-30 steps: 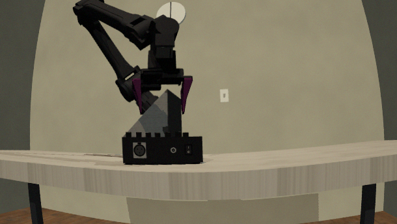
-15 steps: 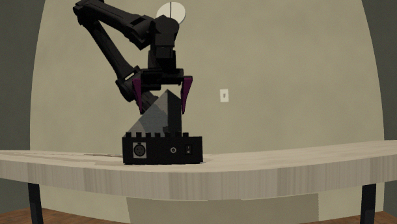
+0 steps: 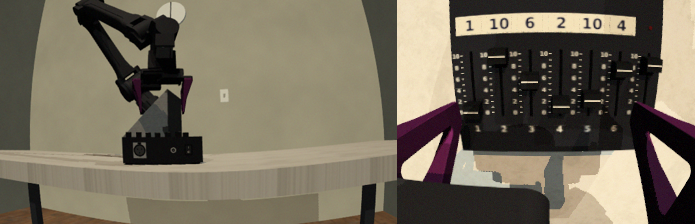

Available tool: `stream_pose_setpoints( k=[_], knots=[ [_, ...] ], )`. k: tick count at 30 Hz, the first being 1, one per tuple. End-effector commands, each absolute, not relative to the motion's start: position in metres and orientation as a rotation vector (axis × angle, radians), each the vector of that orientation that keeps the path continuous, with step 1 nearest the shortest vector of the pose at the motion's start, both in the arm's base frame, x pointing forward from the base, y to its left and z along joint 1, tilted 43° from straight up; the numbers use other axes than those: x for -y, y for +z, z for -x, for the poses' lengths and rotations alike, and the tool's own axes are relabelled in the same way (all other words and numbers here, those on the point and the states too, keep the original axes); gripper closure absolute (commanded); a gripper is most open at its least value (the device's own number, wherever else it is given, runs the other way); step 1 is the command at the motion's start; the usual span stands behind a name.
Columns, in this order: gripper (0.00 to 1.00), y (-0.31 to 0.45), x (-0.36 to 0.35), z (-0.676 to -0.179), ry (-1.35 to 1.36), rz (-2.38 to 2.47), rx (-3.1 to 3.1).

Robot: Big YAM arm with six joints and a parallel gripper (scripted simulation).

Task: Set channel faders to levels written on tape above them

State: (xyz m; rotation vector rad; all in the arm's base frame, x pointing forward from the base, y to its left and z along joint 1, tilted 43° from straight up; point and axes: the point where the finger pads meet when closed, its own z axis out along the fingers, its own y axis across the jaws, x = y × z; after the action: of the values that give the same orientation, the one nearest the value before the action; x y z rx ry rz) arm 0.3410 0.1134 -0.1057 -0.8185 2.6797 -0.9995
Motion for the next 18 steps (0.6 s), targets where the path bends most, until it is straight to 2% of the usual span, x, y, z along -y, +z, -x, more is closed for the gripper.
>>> stream_pose_setpoints(
  k=[1,12,18],
  knots=[
    [0.0,-0.105,-0.121,-0.343,-0.972,0.82,-2.659],
    [0.0,-0.105,-0.122,-0.342,-0.97,0.811,-2.661],
    [0.0,-0.096,-0.147,-0.357,-0.97,0.69,-2.711]
  ],
)
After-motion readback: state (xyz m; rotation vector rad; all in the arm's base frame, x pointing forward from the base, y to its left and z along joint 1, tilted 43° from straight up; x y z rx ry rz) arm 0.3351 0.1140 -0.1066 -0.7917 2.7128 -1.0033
